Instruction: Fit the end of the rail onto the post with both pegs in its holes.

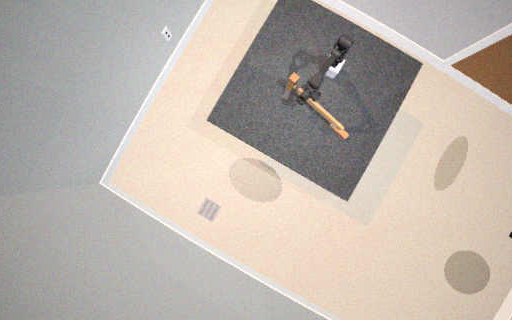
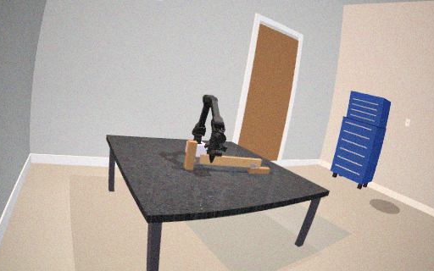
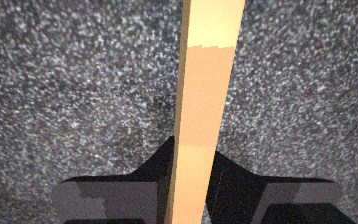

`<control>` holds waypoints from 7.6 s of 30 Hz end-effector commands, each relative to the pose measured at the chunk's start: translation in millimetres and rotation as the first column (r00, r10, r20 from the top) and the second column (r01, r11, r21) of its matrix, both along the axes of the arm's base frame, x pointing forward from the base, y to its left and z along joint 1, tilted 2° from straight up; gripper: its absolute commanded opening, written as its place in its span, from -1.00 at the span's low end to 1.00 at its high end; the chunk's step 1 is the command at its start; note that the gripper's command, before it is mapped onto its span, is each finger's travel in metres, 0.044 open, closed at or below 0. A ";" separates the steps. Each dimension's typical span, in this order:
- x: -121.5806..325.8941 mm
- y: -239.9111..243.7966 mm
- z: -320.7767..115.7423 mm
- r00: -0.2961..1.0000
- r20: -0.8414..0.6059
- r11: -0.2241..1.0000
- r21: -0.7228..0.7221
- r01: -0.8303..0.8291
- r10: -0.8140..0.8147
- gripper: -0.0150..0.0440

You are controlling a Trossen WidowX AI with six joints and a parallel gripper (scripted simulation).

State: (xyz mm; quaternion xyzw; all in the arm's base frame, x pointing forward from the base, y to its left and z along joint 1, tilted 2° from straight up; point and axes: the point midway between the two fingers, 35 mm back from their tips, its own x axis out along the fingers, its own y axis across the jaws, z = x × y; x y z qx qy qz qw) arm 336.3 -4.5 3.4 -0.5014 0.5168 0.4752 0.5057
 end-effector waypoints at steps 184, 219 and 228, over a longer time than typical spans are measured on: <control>0.0 -27.6 3.4 1.000 0.005 1.000 -0.002 0.001 -0.001 -0.49; -0.2 -26.1 0.6 1.000 0.005 1.000 -0.002 0.001 -0.001 -0.49; -0.4 -25.6 1.9 1.000 0.005 1.000 -0.002 0.001 -0.001 -0.49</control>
